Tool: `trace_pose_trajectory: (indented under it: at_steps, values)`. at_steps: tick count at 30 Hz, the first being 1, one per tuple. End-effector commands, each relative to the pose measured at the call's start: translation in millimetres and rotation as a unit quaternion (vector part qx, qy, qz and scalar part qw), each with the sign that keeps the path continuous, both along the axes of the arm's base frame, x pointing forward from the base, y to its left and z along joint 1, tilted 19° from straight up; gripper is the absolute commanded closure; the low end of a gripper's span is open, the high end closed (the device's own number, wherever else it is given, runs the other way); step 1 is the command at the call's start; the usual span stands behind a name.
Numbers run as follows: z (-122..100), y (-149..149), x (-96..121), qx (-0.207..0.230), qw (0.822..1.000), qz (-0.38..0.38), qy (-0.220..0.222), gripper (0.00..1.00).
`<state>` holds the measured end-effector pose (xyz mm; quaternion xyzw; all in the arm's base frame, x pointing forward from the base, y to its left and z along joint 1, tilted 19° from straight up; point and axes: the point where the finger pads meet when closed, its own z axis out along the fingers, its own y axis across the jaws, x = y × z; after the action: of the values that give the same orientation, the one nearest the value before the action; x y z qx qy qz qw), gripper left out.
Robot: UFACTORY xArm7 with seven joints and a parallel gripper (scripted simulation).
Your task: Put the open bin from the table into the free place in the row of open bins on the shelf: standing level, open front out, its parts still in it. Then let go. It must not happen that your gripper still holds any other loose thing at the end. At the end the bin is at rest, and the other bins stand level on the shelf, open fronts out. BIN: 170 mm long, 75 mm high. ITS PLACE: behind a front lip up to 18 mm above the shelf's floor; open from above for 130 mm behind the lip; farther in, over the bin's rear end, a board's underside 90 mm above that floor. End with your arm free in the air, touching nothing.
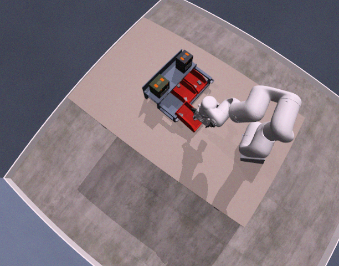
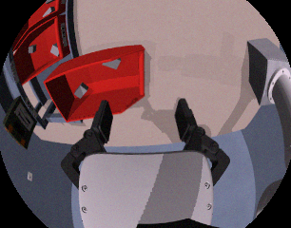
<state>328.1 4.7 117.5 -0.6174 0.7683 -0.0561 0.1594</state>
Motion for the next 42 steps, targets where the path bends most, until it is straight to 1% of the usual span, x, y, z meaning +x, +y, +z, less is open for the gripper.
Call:
trace_pose_trajectory:
  at_steps: [1,9,14,26,27,31,42]
  values:
    - [1.1,-0.1,1.0,0.0,1.0,0.0,-0.002,0.0]
    - [1.1,-0.1,1.0,0.0,1.0,0.0,-0.002,0.0]
    - [-51.5,6.6,15.6,-0.017,0.996,-0.016,-0.087,0.0]
    - [-51.5,6.6,15.6,-0.017,0.996,-0.016,-0.087,0.0]
    - [-53.9,5.9,13.4,-0.034,0.997,-0.019,-0.067,0.0]
    - [-80.1,10.9,24.2,-0.017,0.996,-0.016,-0.087,0.0]
    - [-80.1,10.9,24.2,-0.017,0.996,-0.016,-0.087,0.0]
